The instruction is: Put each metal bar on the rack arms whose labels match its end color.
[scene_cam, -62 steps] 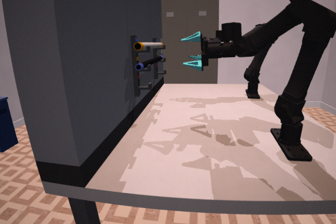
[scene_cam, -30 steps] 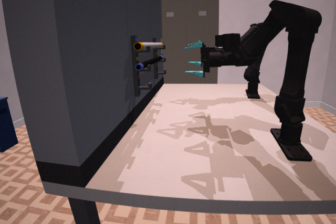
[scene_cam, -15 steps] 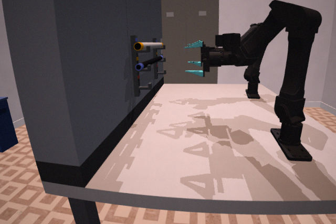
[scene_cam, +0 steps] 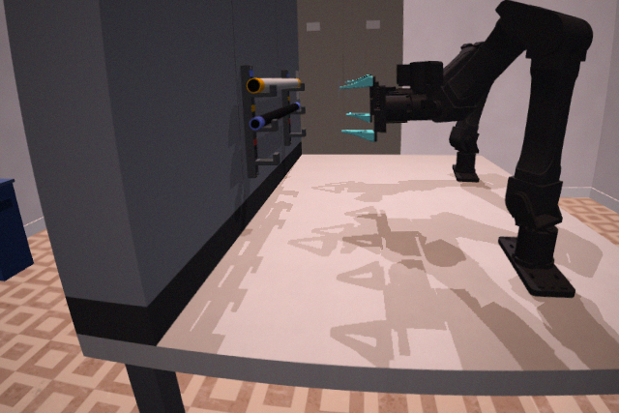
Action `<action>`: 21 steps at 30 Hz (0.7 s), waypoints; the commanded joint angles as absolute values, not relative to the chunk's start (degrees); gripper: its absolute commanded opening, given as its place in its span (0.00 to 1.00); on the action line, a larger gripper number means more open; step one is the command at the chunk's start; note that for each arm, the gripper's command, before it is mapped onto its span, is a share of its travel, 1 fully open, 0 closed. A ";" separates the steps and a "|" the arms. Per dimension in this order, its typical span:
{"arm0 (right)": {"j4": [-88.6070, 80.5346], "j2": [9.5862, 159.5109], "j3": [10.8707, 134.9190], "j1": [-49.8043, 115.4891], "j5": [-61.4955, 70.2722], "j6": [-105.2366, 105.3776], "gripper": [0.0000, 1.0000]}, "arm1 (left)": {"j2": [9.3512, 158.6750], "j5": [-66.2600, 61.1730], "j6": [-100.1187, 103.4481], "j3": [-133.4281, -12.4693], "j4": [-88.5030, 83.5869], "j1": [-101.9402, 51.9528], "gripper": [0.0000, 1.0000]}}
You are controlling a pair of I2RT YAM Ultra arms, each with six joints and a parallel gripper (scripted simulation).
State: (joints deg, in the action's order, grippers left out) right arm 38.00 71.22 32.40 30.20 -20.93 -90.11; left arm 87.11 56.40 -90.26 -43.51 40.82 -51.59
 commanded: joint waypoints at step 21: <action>43.72 76.28 32.38 29.52 -20.30 -89.94 1.00 | 90.19 54.76 -89.80 -44.35 45.57 -50.06 1.00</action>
State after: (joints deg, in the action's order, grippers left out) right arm 40.53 74.30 32.40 30.17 -20.91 -90.11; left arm 88.86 55.88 -90.26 -43.53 42.57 -51.37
